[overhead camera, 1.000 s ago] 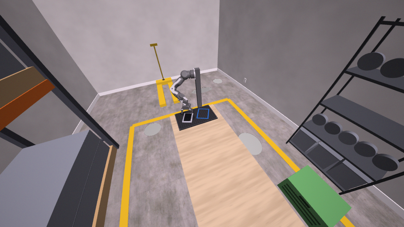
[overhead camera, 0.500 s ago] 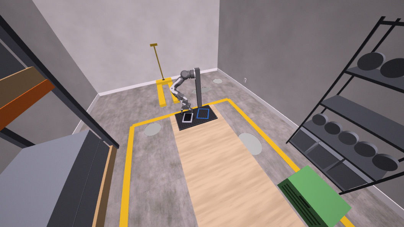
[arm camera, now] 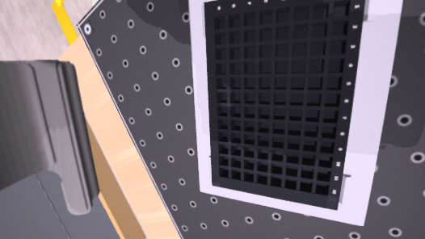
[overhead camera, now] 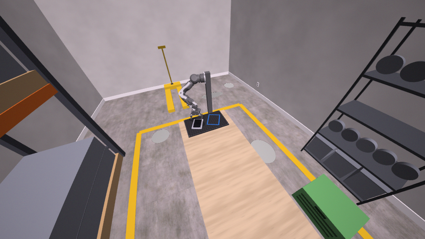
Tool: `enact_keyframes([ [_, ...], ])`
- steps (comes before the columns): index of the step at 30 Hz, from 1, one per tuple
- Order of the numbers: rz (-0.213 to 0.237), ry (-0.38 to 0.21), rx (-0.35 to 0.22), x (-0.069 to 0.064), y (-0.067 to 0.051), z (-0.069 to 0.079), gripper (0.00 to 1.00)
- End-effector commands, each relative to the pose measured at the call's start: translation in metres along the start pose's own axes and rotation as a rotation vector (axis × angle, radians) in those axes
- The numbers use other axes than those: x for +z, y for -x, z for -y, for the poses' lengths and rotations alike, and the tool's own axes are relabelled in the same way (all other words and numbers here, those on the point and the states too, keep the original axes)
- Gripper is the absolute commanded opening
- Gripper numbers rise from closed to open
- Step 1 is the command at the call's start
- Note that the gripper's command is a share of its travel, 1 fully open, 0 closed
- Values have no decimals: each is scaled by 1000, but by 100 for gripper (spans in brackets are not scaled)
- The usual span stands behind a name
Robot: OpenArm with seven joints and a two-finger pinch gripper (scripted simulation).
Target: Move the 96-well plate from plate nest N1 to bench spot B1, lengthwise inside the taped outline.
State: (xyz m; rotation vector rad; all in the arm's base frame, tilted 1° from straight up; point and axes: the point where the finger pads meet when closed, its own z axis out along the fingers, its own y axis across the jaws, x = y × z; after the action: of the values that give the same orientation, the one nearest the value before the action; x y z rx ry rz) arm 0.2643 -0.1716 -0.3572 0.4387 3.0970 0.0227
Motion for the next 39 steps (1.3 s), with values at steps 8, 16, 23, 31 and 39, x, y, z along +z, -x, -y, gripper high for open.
enact_keyframes([
  [8,0,-4,-2,-2,0,1,77],
  [16,3,1,2,-2,1,0,77],
  [23,3,1,2,-2,1,0,77],
  [31,3,1,2,-2,1,0,77],
  [39,0,-4,-2,53,1,2,77],
])
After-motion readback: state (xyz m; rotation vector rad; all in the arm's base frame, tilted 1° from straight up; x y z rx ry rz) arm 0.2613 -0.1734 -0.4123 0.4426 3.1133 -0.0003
